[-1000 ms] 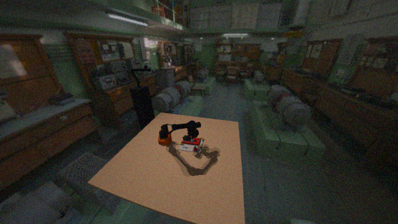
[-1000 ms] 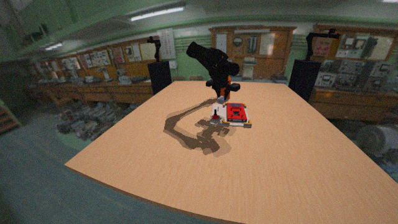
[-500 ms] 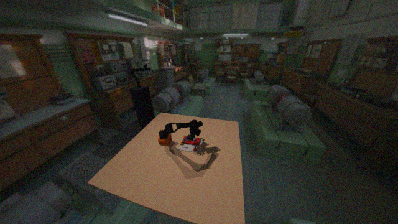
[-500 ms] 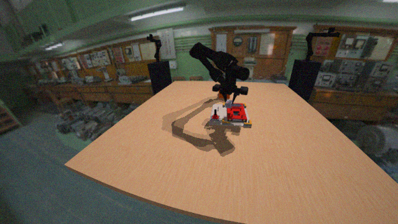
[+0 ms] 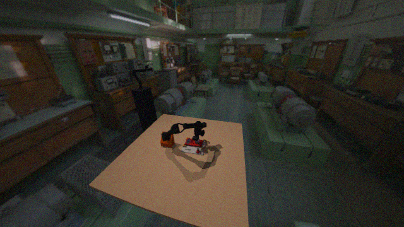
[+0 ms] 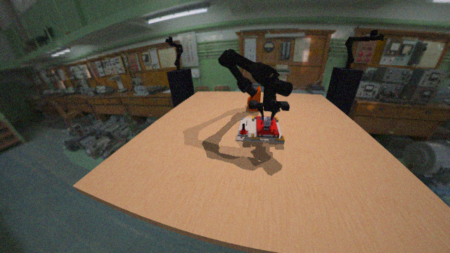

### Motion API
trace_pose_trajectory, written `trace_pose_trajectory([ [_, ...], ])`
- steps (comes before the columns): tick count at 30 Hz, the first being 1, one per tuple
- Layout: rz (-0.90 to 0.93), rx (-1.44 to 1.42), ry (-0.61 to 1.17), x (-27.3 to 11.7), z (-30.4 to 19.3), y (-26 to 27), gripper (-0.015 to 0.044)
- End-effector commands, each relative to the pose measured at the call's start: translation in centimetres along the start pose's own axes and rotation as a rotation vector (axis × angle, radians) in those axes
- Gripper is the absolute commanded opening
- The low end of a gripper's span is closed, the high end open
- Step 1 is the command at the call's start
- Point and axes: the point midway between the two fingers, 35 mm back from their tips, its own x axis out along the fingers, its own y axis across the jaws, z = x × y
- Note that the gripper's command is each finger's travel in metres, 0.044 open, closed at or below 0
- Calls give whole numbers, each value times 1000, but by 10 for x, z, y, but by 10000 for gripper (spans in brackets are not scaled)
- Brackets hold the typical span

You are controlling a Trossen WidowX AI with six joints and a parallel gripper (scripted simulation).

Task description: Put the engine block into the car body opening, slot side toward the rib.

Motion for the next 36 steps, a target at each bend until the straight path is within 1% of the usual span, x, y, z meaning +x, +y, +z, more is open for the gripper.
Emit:
trace_pose_trajectory([
  [1,4,-39,-2,1,1,6,53],
  [5,4,-49,-2,1,1,6,157],
  [36,4,-26,-2,1,0,7,159],
])
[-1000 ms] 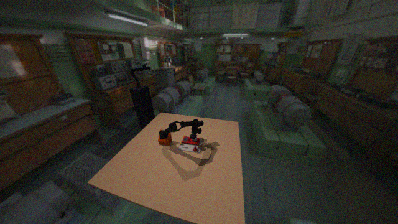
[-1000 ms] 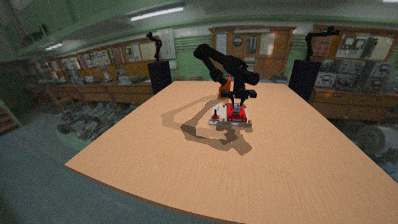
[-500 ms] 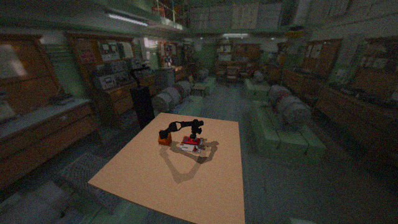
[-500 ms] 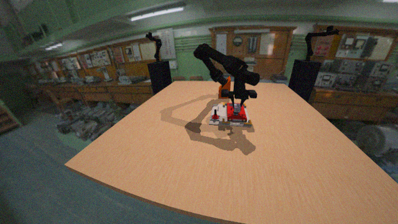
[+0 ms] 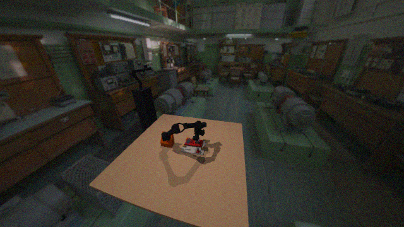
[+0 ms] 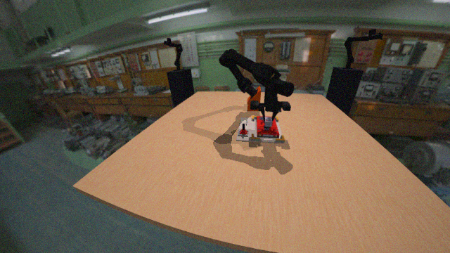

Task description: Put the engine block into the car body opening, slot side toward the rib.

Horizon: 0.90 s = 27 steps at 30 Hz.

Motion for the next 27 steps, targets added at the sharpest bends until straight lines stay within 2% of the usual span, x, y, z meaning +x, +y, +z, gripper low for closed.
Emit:
trace_pose_trajectory([
  [1,4,-3,0,0,0,1,159],
  [27,4,-3,0,5,0,1,159],
])
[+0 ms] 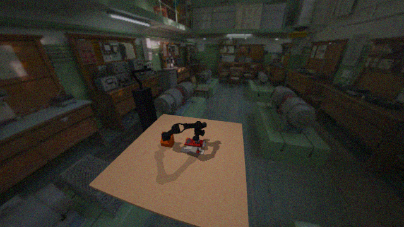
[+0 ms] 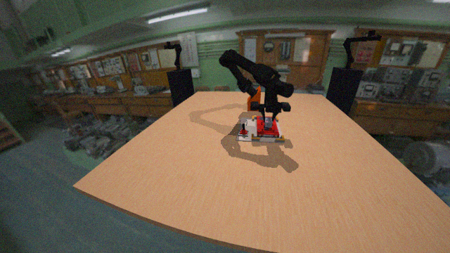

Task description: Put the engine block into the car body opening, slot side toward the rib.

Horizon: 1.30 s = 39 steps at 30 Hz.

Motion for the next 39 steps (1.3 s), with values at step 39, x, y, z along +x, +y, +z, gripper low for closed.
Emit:
trace_pose_trajectory([
  [39,0,-3,-1,11,0,0,159],
])
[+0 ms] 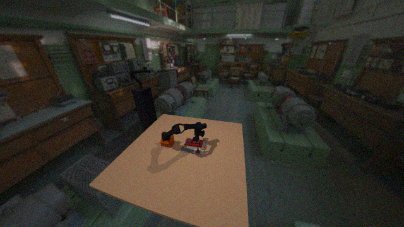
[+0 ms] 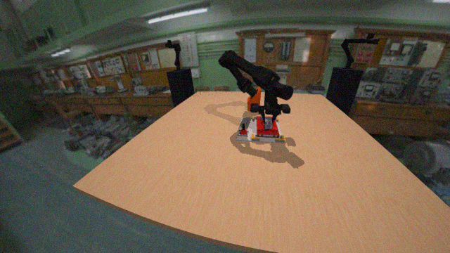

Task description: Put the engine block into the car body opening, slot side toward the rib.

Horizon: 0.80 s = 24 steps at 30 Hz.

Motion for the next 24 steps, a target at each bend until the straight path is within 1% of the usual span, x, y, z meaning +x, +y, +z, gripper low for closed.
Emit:
trace_pose_trajectory([
  [1,-3,-3,-3,1,0,0,159],
  [24,-3,-3,-3,7,0,0,159],
])
